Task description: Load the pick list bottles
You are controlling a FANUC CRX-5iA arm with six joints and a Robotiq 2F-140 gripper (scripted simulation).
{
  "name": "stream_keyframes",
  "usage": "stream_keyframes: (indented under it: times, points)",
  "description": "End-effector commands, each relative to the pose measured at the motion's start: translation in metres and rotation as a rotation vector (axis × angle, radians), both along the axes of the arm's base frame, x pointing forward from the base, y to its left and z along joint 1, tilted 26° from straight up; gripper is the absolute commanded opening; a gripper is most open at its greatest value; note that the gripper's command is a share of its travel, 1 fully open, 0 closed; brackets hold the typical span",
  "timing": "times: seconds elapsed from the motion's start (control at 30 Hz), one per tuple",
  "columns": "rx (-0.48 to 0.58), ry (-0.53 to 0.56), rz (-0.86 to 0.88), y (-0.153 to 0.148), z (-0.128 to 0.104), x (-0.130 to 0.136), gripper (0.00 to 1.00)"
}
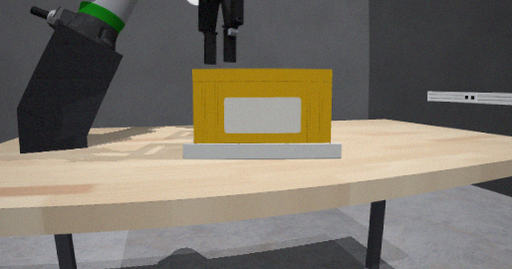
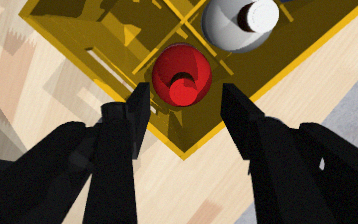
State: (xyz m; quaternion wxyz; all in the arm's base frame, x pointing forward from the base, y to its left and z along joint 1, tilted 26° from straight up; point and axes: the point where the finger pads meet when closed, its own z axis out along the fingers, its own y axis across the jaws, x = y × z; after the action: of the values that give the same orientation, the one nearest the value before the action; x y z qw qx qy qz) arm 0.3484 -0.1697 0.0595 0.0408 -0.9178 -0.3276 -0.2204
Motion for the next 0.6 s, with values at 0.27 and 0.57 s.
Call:
stream_keyframes:
  times: [0.27, 0.57]
  points:
    - [-0.001, -0.001, 0.0, 0.002, -0.01, 0.005, 0.44]
    - [-0.001, -0.001, 0.0, 0.005, -0.021, 0.009, 0.44]
